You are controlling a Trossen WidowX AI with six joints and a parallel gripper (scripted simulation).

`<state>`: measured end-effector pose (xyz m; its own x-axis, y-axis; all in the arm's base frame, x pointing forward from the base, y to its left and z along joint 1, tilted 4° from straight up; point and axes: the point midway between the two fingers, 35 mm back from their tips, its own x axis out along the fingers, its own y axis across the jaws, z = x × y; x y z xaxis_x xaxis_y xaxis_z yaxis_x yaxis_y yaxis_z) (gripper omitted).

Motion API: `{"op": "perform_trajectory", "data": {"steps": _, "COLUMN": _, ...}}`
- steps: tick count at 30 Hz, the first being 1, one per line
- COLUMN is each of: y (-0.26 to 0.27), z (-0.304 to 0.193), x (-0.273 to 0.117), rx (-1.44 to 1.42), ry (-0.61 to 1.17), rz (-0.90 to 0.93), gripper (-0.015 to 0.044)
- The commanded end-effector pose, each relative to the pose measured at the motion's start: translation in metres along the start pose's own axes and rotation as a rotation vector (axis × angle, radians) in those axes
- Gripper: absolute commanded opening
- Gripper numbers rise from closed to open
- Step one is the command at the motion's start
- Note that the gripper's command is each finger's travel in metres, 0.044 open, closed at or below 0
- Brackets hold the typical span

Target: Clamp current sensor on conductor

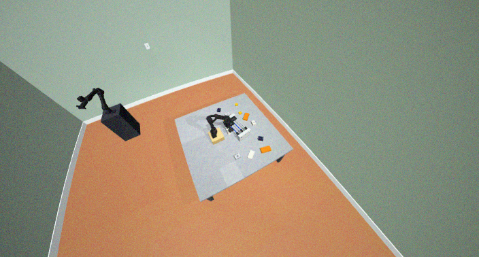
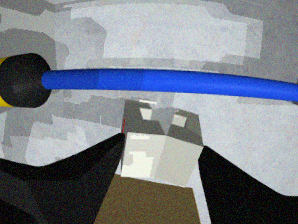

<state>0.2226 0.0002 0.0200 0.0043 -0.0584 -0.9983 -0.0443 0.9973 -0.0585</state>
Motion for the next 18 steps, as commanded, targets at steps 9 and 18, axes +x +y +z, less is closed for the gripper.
{"op": "perform_trajectory", "data": {"steps": 9, "y": 0.000, "z": 0.004, "x": -0.017, "rx": -0.001, "ry": 0.002, "rz": -0.001, "gripper": 0.0070}}
{"op": "perform_trajectory", "data": {"steps": 18, "y": 0.000, "z": 0.007, "x": -0.065, "rx": -0.004, "ry": 0.004, "rz": -0.001, "gripper": 0.0000}}
